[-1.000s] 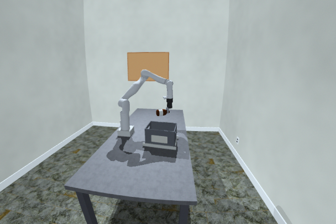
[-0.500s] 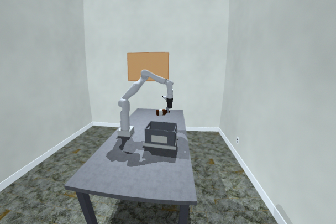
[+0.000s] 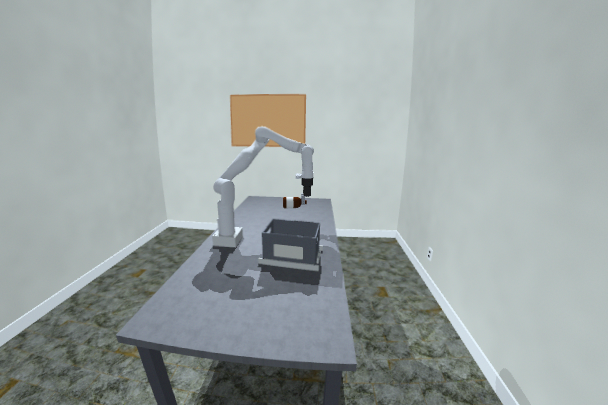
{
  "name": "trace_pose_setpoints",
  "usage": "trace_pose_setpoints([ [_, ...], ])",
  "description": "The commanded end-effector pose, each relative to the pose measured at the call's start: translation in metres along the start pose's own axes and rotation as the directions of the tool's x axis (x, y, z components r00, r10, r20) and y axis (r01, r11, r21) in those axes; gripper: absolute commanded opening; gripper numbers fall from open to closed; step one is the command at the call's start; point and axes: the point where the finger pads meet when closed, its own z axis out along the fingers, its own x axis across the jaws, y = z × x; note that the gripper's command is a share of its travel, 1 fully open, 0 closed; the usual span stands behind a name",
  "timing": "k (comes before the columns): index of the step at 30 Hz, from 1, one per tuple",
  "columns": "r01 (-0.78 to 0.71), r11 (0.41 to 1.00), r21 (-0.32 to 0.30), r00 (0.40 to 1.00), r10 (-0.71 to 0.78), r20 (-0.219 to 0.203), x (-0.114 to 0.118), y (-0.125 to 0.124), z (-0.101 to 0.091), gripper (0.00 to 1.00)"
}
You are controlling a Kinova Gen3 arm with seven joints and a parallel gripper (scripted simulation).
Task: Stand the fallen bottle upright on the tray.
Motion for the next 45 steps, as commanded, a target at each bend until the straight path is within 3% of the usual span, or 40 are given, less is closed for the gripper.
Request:
trace_pose_setpoints([
  [1, -0.011, 1.000, -0.001, 1.000, 0.011, 0.001, -0.0002, 0.0003, -0.0003, 0.00],
  [45, -0.021, 1.000, -0.001, 1.000, 0.021, 0.001, -0.0002, 0.0003, -0.0003, 0.00],
])
